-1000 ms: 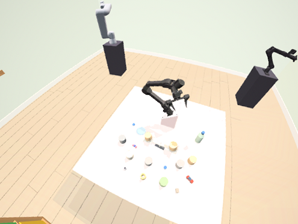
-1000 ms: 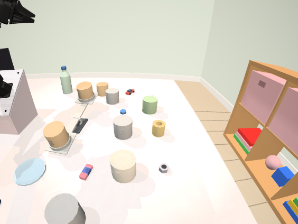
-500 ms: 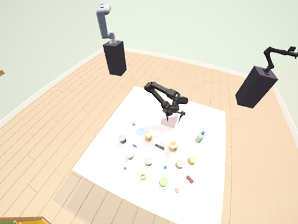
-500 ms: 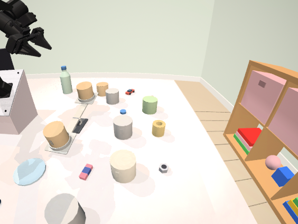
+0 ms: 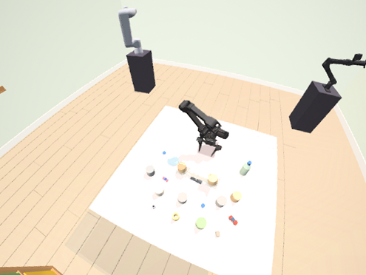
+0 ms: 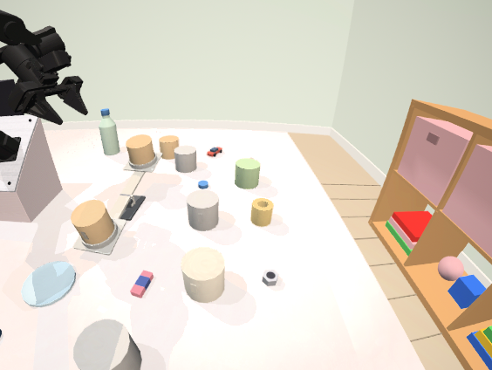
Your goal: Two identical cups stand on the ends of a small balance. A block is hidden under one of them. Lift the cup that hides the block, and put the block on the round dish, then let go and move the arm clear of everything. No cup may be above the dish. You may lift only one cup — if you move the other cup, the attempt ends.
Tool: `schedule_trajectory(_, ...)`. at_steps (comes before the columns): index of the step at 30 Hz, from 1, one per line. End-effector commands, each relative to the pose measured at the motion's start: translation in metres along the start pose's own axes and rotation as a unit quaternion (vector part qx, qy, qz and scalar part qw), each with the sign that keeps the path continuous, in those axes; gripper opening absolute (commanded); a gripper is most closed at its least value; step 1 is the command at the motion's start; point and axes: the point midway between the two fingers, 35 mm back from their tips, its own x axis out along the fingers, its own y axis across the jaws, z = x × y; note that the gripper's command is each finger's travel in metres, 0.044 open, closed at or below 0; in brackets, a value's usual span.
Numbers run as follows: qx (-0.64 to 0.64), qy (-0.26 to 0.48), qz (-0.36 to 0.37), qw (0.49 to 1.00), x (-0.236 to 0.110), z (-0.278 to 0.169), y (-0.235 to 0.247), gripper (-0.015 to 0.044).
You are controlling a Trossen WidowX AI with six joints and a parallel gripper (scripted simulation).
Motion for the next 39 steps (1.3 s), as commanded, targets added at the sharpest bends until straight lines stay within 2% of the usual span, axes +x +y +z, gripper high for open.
schedule_trajectory(1, -0.043, 0.027, -0.006, 0.999, 0.007, 0.004, -0.003, 0.044)
schedule_trajectory(4, -0.086, 0.052, -0.008, 0.995, 0.014, 0.007, -0.006, 0.044)
schedule_trajectory(8, -0.074, 0.101, 0.0, 0.992, 0.024, 0.006, -0.01, 0.044)
schedule_trajectory(20, -0.202, 0.17, 0.021, 0.964, 0.05, 0.014, -0.028, 0.044)
schedule_trajectory(39, -0.449, 0.253, 0.133, 0.847, 0.105, 0.02, -0.077, 0.044)
